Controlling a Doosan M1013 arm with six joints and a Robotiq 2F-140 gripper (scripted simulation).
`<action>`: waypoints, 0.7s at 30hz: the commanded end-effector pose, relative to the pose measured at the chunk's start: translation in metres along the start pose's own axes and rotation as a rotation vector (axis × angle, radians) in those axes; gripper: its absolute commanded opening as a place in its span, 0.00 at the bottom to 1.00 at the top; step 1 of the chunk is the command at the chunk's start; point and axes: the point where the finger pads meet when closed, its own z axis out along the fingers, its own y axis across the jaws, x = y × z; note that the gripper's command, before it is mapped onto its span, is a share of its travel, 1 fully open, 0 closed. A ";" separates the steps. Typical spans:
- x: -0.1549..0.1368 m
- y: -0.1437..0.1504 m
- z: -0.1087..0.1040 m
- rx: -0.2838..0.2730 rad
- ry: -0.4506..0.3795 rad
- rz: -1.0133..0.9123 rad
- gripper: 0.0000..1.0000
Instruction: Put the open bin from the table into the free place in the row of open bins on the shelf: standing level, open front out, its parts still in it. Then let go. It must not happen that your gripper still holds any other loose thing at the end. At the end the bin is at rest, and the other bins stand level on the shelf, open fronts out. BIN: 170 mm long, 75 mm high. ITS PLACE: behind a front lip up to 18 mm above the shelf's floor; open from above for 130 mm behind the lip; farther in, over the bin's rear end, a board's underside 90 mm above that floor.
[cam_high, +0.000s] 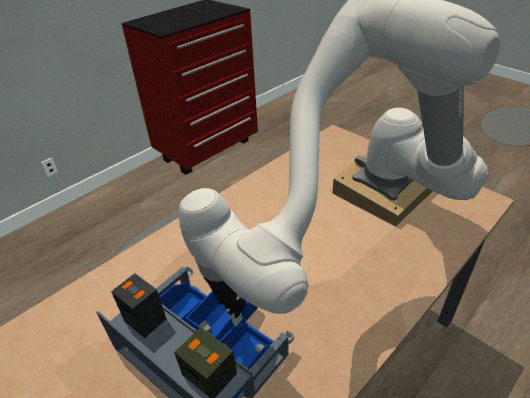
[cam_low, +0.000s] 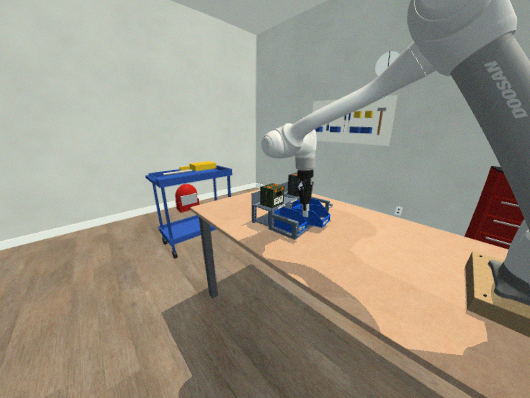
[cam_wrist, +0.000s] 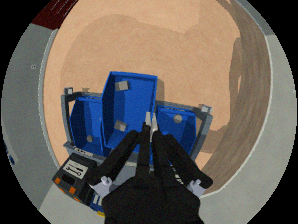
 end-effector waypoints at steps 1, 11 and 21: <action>-0.002 0.000 0.000 0.000 -0.002 0.000 0.00; -0.008 0.000 0.000 0.000 -0.008 0.000 0.00; -0.011 0.000 -0.001 0.000 -0.012 0.000 0.00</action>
